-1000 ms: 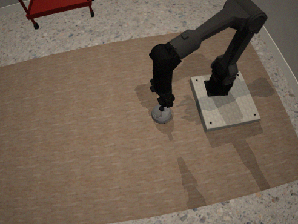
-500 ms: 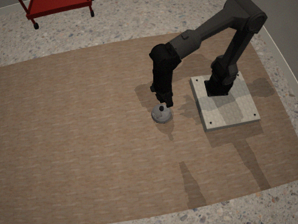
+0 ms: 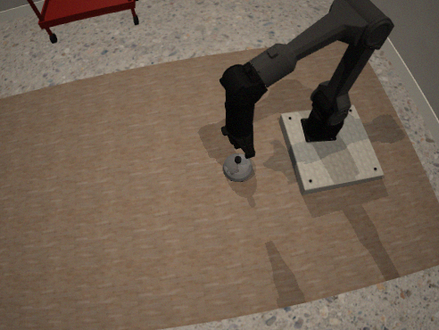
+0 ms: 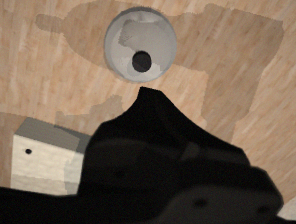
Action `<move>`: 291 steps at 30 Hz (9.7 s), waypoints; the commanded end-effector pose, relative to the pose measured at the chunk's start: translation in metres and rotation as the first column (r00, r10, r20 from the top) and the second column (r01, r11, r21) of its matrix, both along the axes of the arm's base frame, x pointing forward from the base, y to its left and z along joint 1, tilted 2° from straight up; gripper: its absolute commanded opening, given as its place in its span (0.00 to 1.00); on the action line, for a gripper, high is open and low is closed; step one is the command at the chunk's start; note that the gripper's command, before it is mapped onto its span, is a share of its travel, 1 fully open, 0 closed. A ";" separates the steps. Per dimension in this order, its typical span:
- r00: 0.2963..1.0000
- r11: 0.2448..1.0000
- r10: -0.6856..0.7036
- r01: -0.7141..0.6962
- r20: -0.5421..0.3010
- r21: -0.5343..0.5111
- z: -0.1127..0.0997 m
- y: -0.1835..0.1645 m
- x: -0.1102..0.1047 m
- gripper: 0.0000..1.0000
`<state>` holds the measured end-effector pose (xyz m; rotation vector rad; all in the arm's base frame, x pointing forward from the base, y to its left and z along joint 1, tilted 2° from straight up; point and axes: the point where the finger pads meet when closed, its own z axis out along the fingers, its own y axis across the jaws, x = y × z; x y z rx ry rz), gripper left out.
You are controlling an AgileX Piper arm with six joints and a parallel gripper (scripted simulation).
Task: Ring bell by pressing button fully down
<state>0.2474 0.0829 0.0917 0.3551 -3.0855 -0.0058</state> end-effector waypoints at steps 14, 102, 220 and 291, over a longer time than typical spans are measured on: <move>1.000 1.000 -0.001 0.001 0.004 0.002 0.001 0.000 0.000 0.00; 1.000 1.000 -0.001 0.001 -0.002 0.001 -0.061 0.002 -0.003 0.00; 1.000 1.000 -0.001 0.001 -0.002 0.001 -0.073 0.002 -0.004 0.00; 1.000 1.000 -0.001 0.001 -0.003 0.001 -0.076 0.002 -0.004 0.00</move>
